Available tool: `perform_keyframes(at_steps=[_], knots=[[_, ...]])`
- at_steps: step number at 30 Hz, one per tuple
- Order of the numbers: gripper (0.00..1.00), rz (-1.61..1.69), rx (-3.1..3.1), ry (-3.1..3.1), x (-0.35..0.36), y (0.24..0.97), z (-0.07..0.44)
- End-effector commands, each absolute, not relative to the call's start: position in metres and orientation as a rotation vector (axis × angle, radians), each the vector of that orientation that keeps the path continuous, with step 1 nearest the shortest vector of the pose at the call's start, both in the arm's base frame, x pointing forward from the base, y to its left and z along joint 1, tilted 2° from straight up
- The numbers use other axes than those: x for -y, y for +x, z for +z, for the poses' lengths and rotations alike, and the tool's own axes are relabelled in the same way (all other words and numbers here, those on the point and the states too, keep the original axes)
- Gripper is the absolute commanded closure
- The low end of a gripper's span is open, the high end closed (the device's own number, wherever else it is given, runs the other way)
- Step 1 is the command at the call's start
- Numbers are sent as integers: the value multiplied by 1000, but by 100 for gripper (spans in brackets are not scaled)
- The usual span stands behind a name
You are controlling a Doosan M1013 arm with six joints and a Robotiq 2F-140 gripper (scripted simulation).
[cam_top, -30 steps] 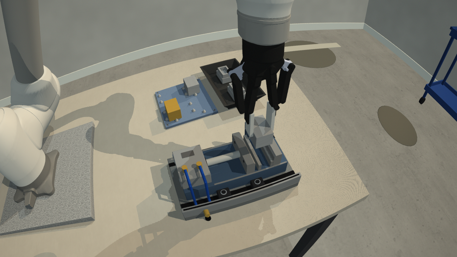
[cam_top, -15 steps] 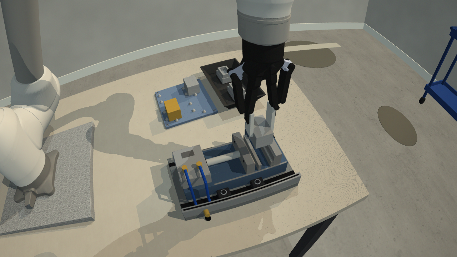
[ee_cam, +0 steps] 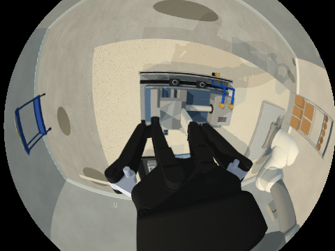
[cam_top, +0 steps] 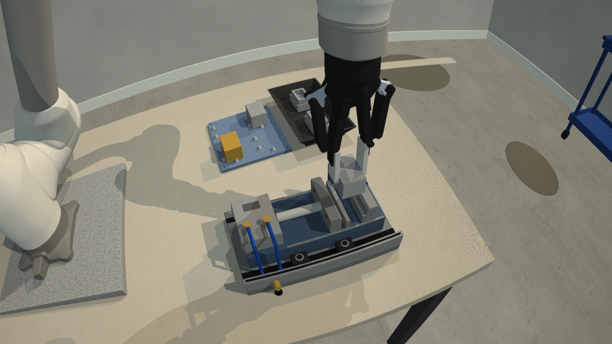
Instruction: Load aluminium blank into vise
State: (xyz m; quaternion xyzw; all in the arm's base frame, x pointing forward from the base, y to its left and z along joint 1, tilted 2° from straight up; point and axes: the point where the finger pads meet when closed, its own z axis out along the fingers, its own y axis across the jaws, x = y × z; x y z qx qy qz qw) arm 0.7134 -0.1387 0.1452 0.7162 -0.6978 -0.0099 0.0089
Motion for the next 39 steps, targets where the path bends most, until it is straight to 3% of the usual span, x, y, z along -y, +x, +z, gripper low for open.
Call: perform_keyframes(at_steps=[1, 39], knots=[[100, -31, 2180, 2238, 139, 713, 145], [100, -31, 2179, 2238, 139, 713, 127]])
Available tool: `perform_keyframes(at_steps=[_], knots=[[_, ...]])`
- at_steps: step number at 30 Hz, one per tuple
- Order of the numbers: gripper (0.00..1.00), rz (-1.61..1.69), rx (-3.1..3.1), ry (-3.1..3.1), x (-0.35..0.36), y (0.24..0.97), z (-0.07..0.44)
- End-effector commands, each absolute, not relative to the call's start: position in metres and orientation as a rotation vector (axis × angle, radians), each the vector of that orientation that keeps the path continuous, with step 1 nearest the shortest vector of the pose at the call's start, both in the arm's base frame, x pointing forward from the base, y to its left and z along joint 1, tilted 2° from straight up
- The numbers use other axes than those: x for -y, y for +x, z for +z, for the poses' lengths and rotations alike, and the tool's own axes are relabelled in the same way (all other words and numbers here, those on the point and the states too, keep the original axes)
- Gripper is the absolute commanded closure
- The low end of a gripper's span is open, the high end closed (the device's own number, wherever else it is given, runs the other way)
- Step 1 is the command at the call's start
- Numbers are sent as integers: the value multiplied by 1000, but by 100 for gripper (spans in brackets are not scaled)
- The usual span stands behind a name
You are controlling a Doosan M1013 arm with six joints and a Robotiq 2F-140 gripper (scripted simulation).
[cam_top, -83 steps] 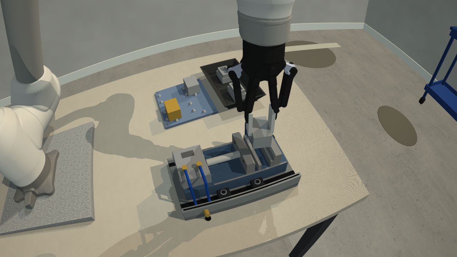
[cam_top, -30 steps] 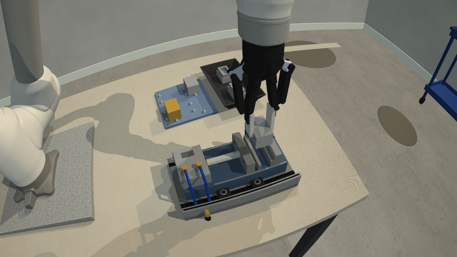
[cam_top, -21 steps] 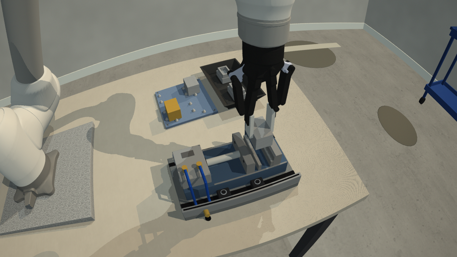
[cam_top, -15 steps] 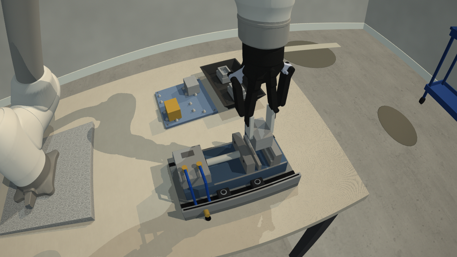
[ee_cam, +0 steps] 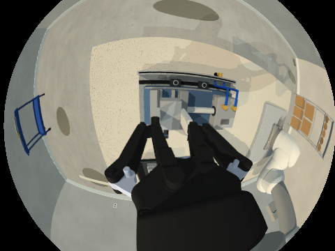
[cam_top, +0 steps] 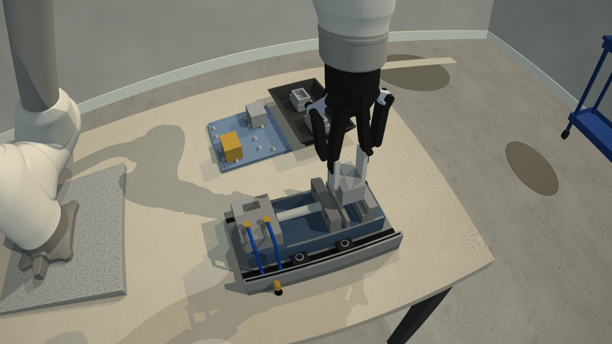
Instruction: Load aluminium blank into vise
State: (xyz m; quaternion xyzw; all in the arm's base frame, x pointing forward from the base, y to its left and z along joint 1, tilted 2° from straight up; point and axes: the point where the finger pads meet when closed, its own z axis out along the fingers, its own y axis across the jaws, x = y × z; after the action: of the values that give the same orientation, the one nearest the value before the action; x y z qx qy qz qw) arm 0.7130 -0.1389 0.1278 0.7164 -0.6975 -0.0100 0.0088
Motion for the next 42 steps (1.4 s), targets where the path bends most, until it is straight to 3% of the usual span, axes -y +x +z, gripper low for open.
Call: perform_keyframes(at_steps=[1, 42], knots=[[100, -31, 2179, 2238, 139, 713, 127], [100, -31, 2179, 2238, 139, 713, 122]])
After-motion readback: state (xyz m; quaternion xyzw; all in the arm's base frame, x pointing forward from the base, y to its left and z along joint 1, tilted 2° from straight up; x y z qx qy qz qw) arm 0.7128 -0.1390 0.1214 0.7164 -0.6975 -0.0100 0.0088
